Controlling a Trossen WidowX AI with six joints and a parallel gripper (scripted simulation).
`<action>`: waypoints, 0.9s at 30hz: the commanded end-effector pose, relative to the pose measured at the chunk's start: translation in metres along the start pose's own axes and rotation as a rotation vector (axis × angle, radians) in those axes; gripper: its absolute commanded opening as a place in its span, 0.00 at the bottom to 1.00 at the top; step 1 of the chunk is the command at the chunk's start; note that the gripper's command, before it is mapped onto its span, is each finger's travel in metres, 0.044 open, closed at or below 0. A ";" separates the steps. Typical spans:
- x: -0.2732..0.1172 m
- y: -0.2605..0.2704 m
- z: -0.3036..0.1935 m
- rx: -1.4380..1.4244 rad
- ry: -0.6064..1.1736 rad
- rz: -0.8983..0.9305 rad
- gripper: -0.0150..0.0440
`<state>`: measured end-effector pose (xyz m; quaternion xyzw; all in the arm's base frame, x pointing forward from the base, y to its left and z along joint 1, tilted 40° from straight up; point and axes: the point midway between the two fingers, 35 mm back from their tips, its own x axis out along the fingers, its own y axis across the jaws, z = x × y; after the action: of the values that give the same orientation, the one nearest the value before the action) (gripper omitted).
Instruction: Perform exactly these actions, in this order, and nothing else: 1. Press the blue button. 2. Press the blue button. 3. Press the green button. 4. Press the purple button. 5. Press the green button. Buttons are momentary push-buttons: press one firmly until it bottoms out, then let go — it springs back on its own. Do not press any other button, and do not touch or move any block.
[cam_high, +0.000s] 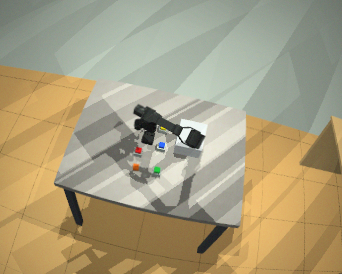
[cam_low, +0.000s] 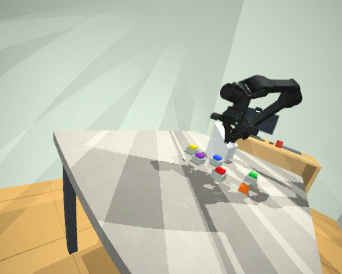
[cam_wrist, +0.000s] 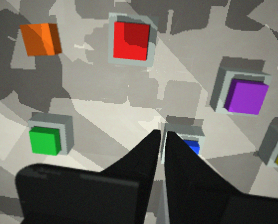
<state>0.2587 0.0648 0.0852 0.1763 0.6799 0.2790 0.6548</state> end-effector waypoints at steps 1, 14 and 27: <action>-0.002 0.055 -0.021 0.004 -0.003 0.005 0.29; -0.004 0.134 -0.082 0.001 0.005 0.052 0.29; 0.057 0.138 -0.083 0.001 0.004 0.057 0.29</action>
<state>0.1550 0.1927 0.1265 0.1942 0.6760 0.3001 0.6445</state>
